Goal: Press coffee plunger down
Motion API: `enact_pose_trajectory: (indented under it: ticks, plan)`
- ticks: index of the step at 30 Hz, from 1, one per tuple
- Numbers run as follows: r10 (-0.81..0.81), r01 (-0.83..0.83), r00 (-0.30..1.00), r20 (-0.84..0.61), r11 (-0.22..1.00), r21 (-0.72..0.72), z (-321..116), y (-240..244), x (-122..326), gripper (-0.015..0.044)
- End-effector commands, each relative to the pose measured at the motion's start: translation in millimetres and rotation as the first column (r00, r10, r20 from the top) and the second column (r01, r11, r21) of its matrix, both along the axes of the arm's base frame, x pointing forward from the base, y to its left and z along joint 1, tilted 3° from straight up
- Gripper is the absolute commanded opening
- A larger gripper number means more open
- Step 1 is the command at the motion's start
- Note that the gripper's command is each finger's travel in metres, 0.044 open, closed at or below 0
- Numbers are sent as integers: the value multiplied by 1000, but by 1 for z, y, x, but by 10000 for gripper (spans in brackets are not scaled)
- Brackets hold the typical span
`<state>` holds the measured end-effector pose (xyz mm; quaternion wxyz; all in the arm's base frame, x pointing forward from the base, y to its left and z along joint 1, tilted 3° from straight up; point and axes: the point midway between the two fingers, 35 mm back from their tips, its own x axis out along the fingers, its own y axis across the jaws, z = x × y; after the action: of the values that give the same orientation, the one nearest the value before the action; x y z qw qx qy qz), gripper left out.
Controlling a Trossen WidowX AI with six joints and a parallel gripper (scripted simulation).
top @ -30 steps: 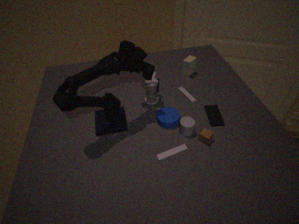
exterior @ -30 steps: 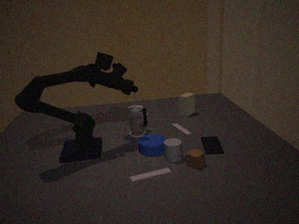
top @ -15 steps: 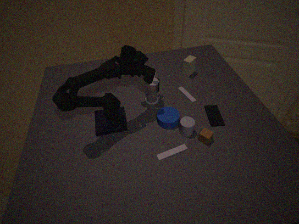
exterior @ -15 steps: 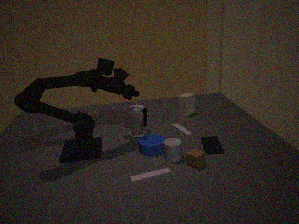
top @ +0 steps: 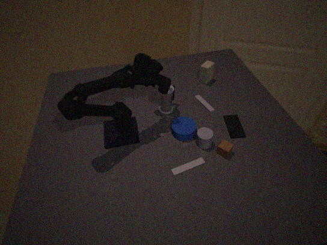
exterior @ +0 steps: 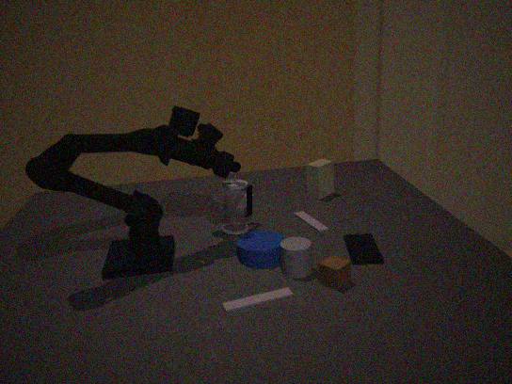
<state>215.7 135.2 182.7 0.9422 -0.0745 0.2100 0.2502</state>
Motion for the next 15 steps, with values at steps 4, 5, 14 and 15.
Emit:
enact_pose_trajectory:
  ticks: [4,5,14,15]
  plan:
    - [1,-3,999,-47,999,-39,-18,0,1,120]
    - [1,-3,999,-47,999,-39,-18,0,1,120]
    - [1,-3,999,-47,999,-39,-17,1,3,120]
    - [1,-3,999,-47,999,-39,-17,1,3,120]
